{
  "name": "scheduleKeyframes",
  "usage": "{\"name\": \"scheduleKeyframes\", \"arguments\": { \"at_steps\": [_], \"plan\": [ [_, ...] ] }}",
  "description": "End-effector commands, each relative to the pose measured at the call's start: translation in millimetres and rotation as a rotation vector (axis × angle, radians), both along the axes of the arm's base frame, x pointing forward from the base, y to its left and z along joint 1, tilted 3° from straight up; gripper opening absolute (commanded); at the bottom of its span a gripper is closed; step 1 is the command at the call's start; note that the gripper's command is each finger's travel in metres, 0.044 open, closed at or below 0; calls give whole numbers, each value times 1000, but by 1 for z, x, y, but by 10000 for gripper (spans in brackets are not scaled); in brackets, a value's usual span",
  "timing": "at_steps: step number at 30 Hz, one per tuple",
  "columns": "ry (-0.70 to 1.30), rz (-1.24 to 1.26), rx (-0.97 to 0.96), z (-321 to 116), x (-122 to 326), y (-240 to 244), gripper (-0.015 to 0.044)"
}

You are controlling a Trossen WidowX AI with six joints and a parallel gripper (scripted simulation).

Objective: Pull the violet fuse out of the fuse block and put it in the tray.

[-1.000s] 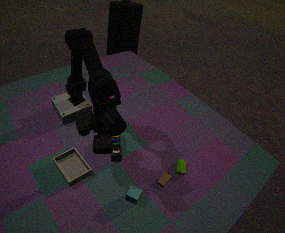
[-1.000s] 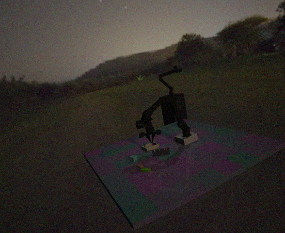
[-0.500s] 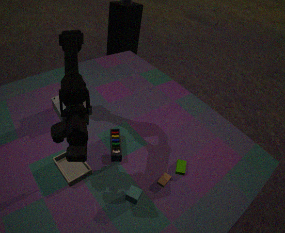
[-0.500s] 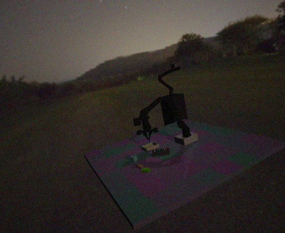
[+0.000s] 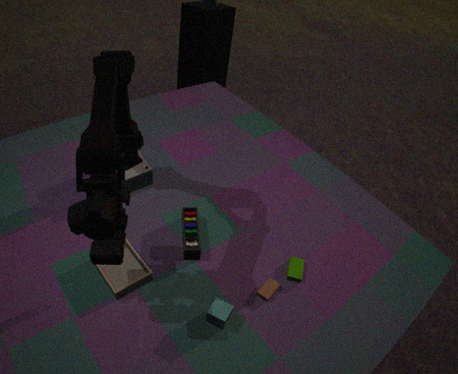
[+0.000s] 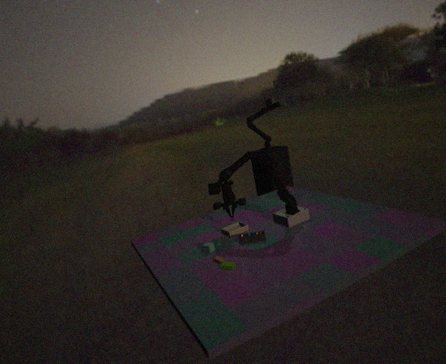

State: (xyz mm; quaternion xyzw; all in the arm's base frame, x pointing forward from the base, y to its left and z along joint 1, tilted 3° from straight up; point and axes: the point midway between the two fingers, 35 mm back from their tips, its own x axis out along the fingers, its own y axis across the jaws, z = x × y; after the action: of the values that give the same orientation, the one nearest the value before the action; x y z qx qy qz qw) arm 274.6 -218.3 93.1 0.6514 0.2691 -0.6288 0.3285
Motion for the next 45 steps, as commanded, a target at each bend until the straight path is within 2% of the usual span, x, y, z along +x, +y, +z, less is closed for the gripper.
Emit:
{"name": "scheduleKeyframes", "arguments": {
  "at_steps": [1,20,33,37,45],
  "plan": [
    [1,4,5,-7,0,0,0],
    [2,4,6,-35,1,-1,0],
    [2,0,2,-29,1,-2,330],
    [1,4,5,5,-1,1,330],
    [1,4,5,5,-1,1,330]
  ]
}}
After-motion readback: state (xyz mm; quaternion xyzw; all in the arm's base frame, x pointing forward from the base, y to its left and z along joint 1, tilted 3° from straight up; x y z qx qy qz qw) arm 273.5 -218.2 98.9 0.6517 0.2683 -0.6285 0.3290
